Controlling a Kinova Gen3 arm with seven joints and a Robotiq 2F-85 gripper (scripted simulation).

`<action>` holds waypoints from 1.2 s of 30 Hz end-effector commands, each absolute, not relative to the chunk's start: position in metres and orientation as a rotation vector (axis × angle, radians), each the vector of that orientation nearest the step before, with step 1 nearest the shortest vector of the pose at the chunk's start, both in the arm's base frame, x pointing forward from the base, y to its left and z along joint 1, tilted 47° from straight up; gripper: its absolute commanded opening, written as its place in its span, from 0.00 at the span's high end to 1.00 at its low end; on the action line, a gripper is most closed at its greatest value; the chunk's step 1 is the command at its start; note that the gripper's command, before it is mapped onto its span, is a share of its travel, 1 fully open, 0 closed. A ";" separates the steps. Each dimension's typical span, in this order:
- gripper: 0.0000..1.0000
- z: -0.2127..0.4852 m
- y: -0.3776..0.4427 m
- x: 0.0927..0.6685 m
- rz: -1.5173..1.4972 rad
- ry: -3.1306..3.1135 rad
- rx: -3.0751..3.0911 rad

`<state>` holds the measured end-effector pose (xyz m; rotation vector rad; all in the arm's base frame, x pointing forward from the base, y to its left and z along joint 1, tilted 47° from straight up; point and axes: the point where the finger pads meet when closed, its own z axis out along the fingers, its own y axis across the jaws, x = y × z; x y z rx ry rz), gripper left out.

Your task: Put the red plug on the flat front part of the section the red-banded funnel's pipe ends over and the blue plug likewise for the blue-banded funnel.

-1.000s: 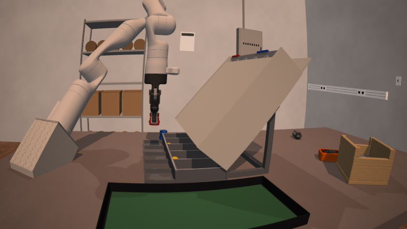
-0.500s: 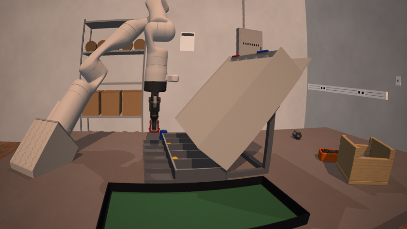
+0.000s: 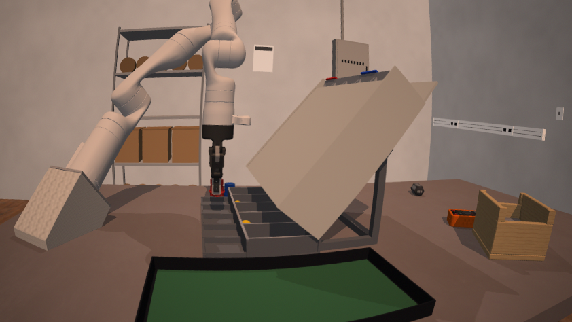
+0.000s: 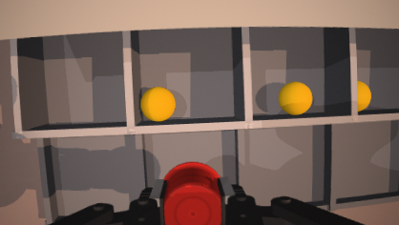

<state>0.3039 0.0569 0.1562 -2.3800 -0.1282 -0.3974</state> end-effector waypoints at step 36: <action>1.00 0.126 0.087 0.316 -0.400 -0.128 -2.380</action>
